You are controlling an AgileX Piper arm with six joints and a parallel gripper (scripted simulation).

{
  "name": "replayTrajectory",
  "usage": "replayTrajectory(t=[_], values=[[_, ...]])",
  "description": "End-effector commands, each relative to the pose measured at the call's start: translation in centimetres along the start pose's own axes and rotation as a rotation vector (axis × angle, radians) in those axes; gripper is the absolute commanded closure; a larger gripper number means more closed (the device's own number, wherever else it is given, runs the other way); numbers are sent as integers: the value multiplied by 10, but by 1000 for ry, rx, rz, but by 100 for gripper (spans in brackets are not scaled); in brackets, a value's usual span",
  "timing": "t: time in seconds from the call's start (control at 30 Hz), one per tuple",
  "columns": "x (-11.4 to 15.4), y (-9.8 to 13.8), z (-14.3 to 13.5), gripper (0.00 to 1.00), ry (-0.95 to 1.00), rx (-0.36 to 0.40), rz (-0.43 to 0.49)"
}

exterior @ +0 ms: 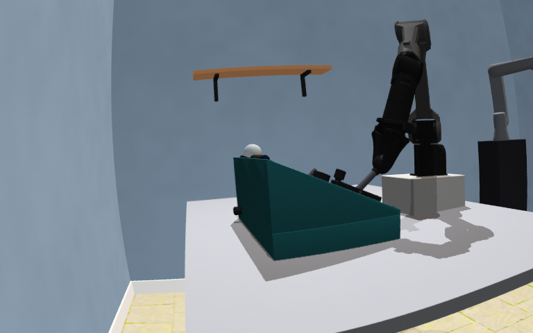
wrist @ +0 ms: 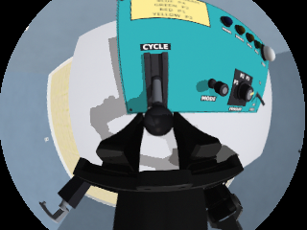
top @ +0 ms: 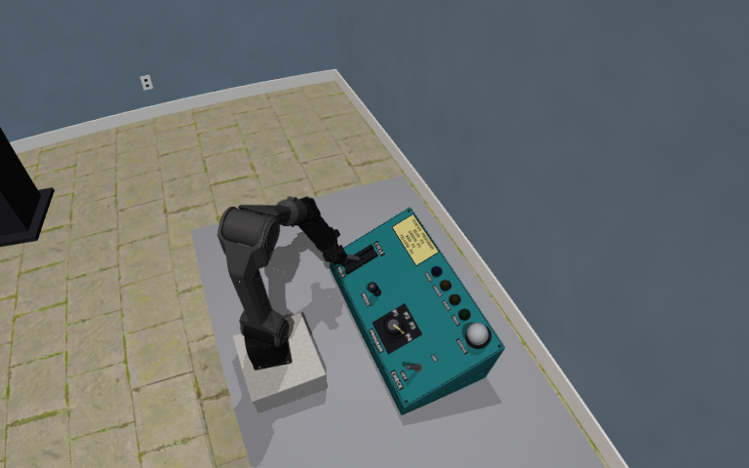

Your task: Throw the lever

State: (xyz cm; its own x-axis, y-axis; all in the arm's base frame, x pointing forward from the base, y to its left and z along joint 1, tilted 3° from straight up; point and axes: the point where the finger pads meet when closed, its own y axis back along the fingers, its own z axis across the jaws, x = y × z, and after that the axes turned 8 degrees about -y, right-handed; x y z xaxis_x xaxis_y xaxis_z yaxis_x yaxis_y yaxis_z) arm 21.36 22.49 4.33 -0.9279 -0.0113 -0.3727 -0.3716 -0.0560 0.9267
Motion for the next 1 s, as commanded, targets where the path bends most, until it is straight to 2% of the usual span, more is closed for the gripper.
replayTrajectory(t=[0.0,0.97], values=[[-1,0,0,100,-1,-1,-1],[-15,6,2,100,-1,-1,-1]])
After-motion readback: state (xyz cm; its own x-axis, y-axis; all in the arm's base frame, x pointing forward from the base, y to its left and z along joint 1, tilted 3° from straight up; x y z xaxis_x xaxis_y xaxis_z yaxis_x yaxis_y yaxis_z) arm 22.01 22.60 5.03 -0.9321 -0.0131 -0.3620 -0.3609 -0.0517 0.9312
